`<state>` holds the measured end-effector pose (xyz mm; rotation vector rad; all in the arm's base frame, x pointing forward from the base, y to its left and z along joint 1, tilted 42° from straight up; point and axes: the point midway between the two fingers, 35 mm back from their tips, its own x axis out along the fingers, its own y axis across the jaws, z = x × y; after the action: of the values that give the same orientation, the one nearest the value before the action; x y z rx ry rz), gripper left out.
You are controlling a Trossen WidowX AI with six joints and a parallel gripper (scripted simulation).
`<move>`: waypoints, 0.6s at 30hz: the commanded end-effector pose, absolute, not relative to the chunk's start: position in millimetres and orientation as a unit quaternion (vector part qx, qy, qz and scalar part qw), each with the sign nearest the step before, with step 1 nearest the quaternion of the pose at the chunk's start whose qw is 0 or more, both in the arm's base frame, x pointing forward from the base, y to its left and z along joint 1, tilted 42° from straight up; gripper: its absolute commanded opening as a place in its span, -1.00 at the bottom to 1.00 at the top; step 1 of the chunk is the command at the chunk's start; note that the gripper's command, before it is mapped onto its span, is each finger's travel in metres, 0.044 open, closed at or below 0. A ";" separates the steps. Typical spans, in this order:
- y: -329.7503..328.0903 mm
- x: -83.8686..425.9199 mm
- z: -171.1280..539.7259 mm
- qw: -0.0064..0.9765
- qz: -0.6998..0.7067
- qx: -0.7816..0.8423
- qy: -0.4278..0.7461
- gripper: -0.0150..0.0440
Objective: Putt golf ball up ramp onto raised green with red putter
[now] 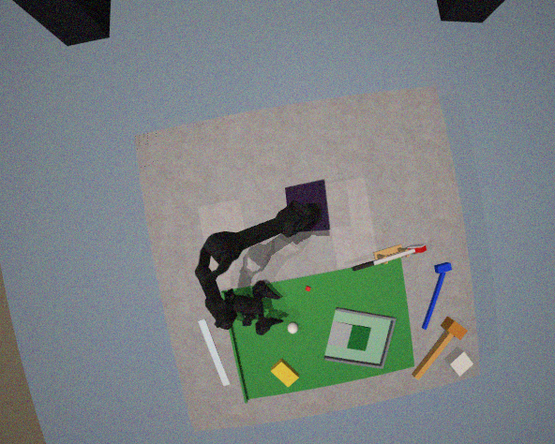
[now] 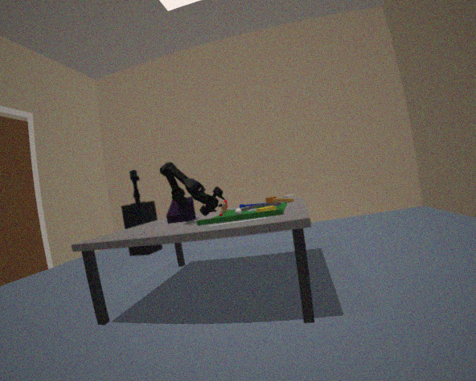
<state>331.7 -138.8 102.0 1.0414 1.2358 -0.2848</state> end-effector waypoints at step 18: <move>100.0 265.8 -67.4 0.517 0.330 -0.397 0.684 1.00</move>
<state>288.1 80.7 -50.1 -0.6669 1.6535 0.6365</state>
